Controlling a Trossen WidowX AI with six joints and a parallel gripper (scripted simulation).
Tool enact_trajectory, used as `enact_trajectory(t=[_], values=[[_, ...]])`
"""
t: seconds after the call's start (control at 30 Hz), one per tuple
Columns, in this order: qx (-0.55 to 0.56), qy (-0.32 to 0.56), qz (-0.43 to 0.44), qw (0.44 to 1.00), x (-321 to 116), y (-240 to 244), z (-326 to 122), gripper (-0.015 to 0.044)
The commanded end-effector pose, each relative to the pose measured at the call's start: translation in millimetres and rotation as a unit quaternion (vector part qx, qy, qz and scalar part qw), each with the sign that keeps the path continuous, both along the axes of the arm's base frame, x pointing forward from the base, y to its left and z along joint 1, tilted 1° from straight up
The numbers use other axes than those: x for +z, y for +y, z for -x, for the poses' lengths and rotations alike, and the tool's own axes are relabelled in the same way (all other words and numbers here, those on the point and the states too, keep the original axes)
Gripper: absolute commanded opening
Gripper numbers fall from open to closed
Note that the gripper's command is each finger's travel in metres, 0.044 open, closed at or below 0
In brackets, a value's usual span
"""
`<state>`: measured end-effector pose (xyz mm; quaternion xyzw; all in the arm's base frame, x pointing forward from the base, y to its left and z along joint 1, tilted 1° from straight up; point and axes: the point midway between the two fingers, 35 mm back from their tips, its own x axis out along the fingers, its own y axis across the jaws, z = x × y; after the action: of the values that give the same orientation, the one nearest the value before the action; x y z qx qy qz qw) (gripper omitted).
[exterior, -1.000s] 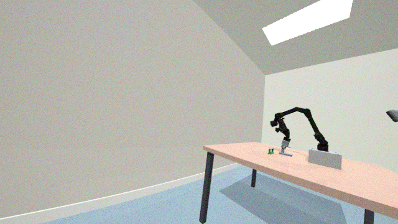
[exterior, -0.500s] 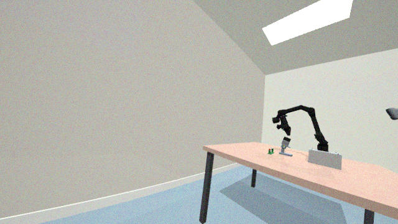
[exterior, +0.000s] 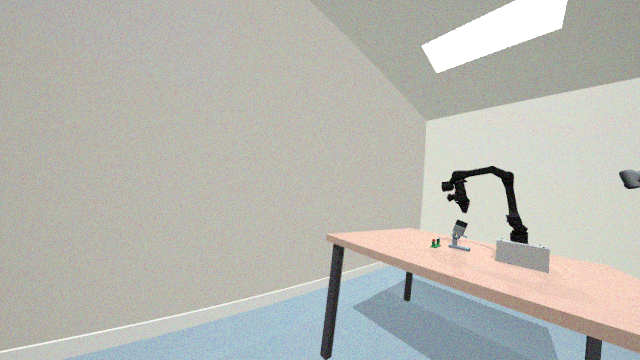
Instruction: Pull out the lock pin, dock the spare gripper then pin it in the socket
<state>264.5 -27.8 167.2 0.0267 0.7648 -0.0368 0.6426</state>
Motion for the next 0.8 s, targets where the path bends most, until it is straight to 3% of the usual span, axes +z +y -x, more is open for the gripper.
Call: enact_trajectory(t=[0.0,0.17,0.5,0.77], values=[[0.002,-0.015,0.001,1.000,8,0,1,0.0440],[0.000,-0.013,0.001,1.000,6,0,1,0.0440],[0.008,-0.014,-0.005,1.000,7,111,11,0.0180],[0.031,-0.013,-0.004,0.999,4,128,10,0.0180]])
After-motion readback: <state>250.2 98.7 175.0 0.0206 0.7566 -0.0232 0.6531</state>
